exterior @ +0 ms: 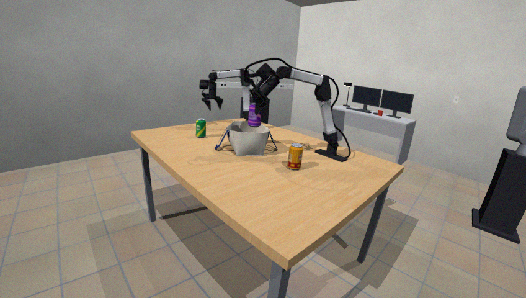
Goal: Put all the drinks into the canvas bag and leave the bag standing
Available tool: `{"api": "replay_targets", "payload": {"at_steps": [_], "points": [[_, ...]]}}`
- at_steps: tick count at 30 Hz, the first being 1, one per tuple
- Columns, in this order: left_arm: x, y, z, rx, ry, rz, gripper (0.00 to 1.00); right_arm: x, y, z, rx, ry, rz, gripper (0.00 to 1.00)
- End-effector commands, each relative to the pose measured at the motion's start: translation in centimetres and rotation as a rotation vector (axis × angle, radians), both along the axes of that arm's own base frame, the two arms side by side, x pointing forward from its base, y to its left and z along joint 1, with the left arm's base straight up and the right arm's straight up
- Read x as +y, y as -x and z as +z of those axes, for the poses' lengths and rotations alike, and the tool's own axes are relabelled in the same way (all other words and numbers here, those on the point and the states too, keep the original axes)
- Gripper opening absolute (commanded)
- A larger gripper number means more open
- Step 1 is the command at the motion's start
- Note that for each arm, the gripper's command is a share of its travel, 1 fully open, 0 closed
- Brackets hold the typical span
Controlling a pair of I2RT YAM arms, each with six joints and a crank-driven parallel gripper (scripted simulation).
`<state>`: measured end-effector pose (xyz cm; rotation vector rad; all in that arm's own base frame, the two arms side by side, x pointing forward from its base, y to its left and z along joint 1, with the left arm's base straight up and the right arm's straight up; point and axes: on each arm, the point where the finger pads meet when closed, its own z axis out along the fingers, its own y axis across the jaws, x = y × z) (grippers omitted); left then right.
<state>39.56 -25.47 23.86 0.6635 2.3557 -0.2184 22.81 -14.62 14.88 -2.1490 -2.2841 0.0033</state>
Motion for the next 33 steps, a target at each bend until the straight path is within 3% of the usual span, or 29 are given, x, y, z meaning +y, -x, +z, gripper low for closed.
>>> {"api": "replay_targets", "payload": {"at_steps": [1,3,6,7,14,16,22,24,27,33], "points": [[-1.4,0.3,3.6,-0.051,0.050,0.023,0.74,-0.5,-0.4,1.4,-0.044,0.061,0.000,1.00],[-2.3,-0.6,5.3,-0.120,0.091,0.007,0.74,-0.5,-0.4,1.4,-0.044,0.061,0.000,1.00],[-1.6,-0.8,4.4,-0.089,0.075,0.023,0.74,-0.5,-0.4,1.4,-0.044,0.061,0.000,1.00],[-1.9,-1.3,7.3,-0.180,0.131,-0.017,0.74,-0.5,-0.4,1.4,-0.044,0.061,0.000,1.00],[-1.7,-1.3,7.2,-0.188,0.144,0.020,0.74,-0.5,-0.4,1.4,-0.044,0.061,0.000,1.00],[-1.9,-0.6,4.3,-0.131,0.105,0.015,0.74,-0.5,-0.4,1.4,-0.044,0.061,0.000,1.00],[-2.2,-0.6,6.4,-0.171,0.133,0.010,0.74,-0.5,-0.4,1.4,-0.044,0.061,0.000,1.00],[-2.0,-0.4,3.9,-0.129,0.092,-0.012,0.74,-0.5,-0.4,1.4,-0.044,0.061,0.000,1.00],[-1.7,-1.1,6.7,-0.181,0.134,-0.011,0.74,-0.5,-0.4,1.4,-0.044,0.061,0.000,1.00],[-1.7,-1.3,6.7,-0.188,0.127,0.006,0.74,-0.5,-0.4,1.4,-0.044,0.061,0.000,1.00]]}}
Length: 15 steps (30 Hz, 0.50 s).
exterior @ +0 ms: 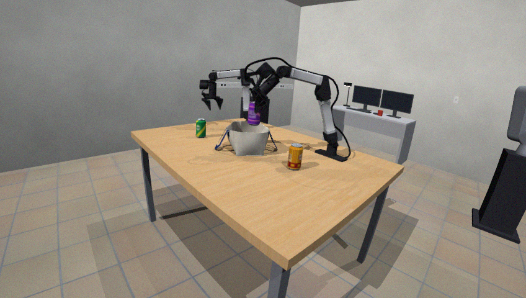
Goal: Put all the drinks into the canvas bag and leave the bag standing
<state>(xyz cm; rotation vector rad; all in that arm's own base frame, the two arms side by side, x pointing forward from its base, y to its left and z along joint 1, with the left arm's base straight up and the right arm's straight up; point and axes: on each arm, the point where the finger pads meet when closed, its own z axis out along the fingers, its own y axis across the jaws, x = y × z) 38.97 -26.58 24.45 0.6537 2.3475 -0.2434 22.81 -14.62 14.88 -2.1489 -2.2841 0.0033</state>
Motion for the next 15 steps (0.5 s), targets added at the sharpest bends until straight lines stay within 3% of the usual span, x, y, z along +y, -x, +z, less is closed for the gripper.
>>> {"api": "replay_targets", "payload": {"at_steps": [1,15], "points": [[-0.78,-1.80,6.15,-0.184,0.108,0.008,0.74,-0.45,-0.43,1.35,-0.044,0.061,0.000,1.00],[-1.24,-1.98,5.42,-0.172,0.103,0.011,0.74,-0.45,-0.43,1.35,-0.044,0.061,0.000,1.00]]}}
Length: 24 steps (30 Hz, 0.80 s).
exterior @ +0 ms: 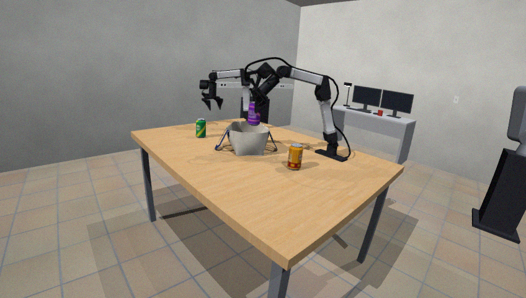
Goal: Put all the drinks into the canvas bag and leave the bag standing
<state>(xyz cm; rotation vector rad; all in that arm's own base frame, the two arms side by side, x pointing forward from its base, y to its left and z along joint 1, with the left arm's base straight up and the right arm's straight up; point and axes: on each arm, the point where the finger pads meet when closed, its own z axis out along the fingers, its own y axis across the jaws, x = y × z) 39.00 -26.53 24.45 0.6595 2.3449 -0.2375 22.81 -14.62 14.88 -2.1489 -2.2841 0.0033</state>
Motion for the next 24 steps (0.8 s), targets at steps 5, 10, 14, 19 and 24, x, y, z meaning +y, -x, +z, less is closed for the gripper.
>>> {"api": "replay_targets", "payload": {"at_steps": [5,10,14,19,24], "points": [[-1.2,-2.7,4.0,-0.147,0.083,0.008,0.74,-0.5,-0.4,1.4,-0.044,0.061,0.000,1.00],[-2.5,-2.2,3.4,-0.124,0.090,0.031,0.74,-0.5,-0.4,1.4,-0.044,0.061,0.000,1.00],[-2.5,0.0,1.8,-0.035,0.019,0.038,0.74,-0.5,-0.4,1.4,-0.044,0.061,0.000,1.00],[-4.5,0.3,2.9,-0.050,0.042,0.023,0.74,-0.5,-0.4,1.4,-0.044,0.061,0.000,1.00],[-5.9,-0.7,4.0,-0.098,0.077,0.015,0.74,-0.5,-0.4,1.4,-0.044,0.061,0.000,1.00]]}}
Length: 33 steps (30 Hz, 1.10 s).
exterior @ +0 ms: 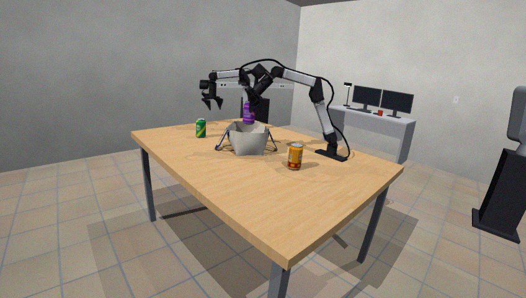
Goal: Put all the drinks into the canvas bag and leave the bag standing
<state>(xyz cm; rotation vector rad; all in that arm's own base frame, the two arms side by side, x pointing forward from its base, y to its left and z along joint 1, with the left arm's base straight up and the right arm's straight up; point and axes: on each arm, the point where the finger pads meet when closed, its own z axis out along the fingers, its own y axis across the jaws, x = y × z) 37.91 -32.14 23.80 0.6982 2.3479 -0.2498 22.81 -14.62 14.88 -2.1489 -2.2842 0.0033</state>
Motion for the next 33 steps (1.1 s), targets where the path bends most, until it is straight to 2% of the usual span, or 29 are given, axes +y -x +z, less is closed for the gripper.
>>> {"api": "replay_targets", "payload": {"at_steps": [1,2,13,18,19,20,25,33], "points": [[-0.3,-1.8,4.6,-0.108,0.083,0.046,0.74,-0.5,-0.4,1.4,-0.044,0.061,0.000,1.00],[0.6,-1.2,3.6,-0.059,0.041,0.065,0.74,-0.5,-0.4,1.4,-0.044,0.061,0.000,1.00],[-3.0,0.4,3.0,-0.026,0.020,0.063,0.74,-0.5,-0.4,1.4,-0.044,0.061,0.000,1.00],[-3.8,-0.3,3.7,-0.061,0.055,0.054,0.74,-0.5,-0.4,1.4,-0.044,0.061,0.000,1.00],[-2.2,0.2,0.4,0.035,-0.047,0.066,0.74,-0.5,-0.4,1.4,-0.044,0.061,0.000,1.00],[-3.5,-1.2,3.7,-0.065,0.059,0.021,0.74,-0.5,-0.4,1.4,-0.044,0.061,0.000,1.00],[-2.4,-1.1,3.1,-0.044,0.024,0.056,0.74,-0.5,-0.4,1.4,-0.044,0.061,0.000,1.00],[-3.5,-0.1,3.1,-0.036,0.036,0.053,0.74,-0.5,-0.4,1.4,-0.044,0.061,0.000,1.00]]}}
